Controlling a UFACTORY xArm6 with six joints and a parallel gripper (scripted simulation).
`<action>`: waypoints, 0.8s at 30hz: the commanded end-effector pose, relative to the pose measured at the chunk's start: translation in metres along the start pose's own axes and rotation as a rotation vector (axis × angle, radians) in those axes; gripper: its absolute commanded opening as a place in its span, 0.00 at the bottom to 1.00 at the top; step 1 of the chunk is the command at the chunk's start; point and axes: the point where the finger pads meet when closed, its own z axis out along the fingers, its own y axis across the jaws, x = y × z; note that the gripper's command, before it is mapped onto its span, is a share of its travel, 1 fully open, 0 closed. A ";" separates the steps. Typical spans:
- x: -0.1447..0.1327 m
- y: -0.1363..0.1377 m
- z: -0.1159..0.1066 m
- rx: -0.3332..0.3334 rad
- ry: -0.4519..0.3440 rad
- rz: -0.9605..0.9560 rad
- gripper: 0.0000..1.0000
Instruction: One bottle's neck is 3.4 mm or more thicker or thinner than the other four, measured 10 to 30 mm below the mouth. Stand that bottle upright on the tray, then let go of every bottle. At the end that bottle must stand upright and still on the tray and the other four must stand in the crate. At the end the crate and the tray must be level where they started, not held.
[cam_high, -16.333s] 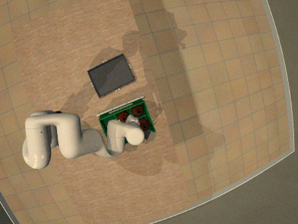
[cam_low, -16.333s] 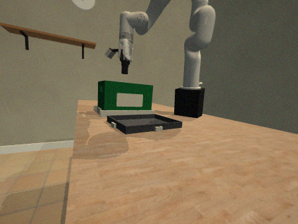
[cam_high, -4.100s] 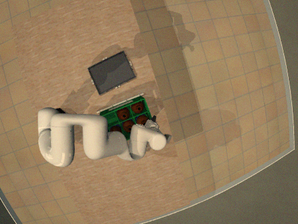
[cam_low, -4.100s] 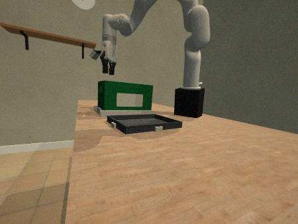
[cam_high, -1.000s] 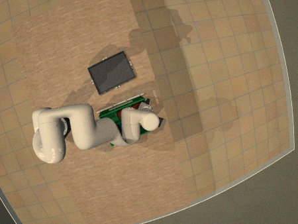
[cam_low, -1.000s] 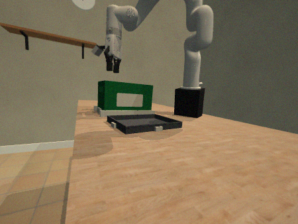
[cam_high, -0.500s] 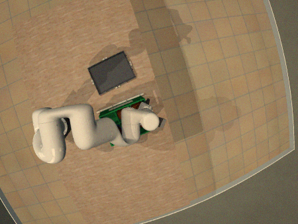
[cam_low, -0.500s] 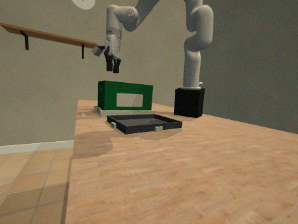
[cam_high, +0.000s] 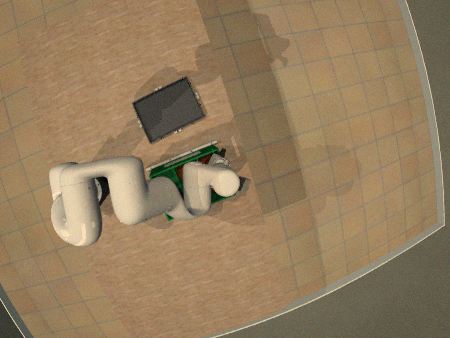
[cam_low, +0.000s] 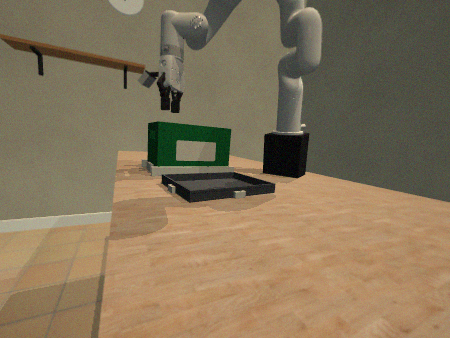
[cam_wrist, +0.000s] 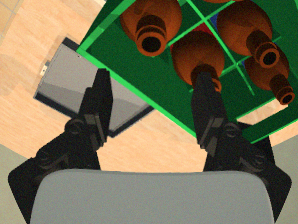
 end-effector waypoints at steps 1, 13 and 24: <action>0.001 -0.001 0.005 0.002 0.003 0.000 0.65; 0.001 -0.001 0.018 0.002 0.003 0.000 0.65; 0.002 -0.001 0.029 0.002 0.003 0.000 0.65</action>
